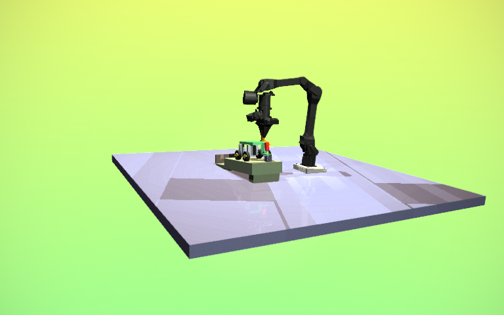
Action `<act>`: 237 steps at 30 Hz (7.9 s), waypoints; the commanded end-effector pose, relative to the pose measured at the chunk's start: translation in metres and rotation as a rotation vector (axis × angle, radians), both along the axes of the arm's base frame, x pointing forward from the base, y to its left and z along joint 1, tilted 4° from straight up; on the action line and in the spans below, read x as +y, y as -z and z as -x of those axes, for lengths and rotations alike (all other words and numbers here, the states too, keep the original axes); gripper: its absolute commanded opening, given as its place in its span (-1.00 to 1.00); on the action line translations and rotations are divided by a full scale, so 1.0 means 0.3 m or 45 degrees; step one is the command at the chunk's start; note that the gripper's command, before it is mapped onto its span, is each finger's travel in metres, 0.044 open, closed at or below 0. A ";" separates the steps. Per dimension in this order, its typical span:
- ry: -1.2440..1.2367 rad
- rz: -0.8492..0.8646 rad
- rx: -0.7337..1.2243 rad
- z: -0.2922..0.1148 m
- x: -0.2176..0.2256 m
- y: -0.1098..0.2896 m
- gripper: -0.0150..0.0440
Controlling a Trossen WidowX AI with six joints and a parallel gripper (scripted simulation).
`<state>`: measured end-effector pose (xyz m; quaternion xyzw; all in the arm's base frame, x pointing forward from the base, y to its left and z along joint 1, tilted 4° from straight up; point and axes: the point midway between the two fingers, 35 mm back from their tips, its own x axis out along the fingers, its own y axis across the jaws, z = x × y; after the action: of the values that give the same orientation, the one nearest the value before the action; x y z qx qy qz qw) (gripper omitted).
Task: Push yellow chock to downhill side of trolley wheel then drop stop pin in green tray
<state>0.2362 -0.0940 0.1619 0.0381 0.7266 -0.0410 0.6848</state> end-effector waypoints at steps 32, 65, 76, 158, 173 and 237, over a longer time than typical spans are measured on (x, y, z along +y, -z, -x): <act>0.001 -0.125 -0.022 -0.079 -0.227 0.030 -0.49; 0.001 -0.125 -0.024 -0.110 -0.221 0.216 -0.49; 0.001 -0.125 -0.024 -0.109 -0.209 0.246 -0.49; 0.080 -0.122 -0.026 -0.147 -0.135 0.048 0.24; 0.746 -0.181 -0.067 -0.267 0.079 -0.029 0.15; 1.989 -0.235 0.248 -0.318 0.502 0.004 0.15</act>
<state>0.3326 0.0556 0.1632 0.5889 0.5458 -0.4513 0.3894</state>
